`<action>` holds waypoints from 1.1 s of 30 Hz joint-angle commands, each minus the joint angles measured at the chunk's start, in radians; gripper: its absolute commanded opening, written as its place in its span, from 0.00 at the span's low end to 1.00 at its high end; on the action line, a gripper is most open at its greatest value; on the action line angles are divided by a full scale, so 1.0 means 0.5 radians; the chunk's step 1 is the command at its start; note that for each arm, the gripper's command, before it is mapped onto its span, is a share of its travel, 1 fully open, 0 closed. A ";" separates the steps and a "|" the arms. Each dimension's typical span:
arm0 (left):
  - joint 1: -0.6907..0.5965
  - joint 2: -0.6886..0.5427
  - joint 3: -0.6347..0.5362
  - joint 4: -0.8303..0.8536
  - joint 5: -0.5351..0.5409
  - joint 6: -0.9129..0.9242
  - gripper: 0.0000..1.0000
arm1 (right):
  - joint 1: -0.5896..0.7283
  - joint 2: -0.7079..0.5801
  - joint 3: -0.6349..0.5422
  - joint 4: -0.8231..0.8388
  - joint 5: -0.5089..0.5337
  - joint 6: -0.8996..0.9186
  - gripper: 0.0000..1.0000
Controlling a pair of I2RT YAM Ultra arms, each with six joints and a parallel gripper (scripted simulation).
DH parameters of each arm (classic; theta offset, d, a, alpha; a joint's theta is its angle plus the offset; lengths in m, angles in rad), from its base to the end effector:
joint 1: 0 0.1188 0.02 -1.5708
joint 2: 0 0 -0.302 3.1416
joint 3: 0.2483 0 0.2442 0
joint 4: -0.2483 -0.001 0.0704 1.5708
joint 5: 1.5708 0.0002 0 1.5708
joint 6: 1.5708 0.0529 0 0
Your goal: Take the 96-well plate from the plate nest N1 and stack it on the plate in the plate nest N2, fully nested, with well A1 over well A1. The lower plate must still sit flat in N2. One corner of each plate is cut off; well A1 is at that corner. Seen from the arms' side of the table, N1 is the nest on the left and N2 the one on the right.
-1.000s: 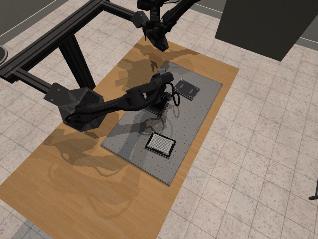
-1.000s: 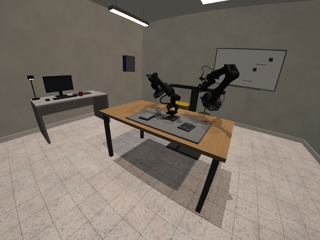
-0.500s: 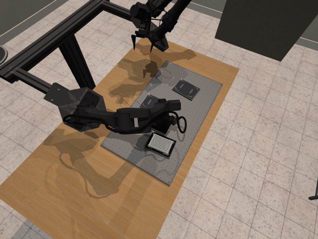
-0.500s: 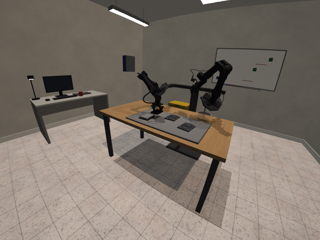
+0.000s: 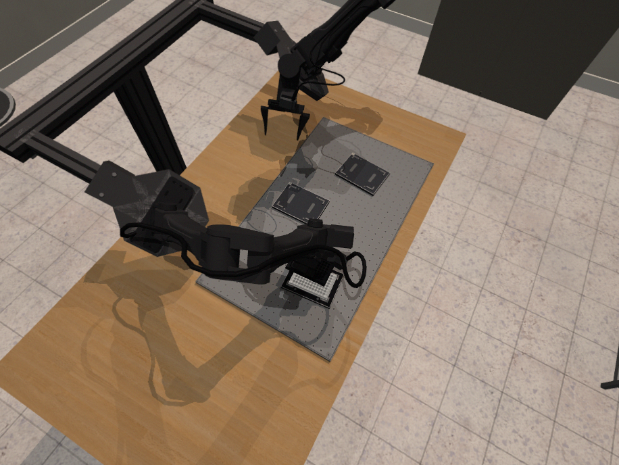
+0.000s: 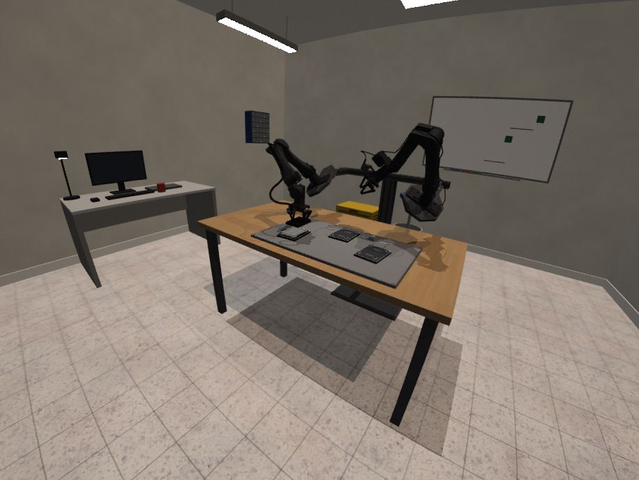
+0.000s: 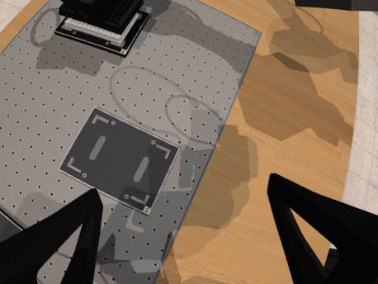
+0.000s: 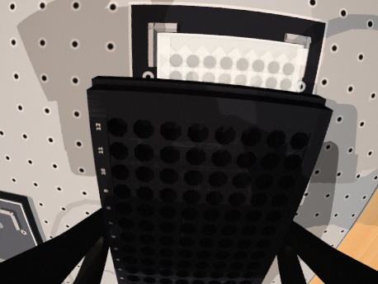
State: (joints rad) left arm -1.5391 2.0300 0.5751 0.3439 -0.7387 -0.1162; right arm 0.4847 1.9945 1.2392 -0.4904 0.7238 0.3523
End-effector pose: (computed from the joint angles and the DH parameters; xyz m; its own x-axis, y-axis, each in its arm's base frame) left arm 0.0458 -0.2880 0.0631 -0.1128 0.8523 -0.5107 0.7213 0.4237 0.5479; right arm 0.3632 0.1528 0.1712 -0.8429 -0.1516 -0.5163 0.1373 0.8671 -0.4788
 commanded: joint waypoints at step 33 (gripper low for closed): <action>0.807 0.729 -0.024 2.294 0.507 1.470 1.00 | -0.098 -0.050 0.102 0.092 -0.088 -0.275 0.80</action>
State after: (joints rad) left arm -1.1301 2.3768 0.5766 1.4555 -0.5137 0.6029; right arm 0.4389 1.9572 1.2671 -0.4961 0.6949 0.2481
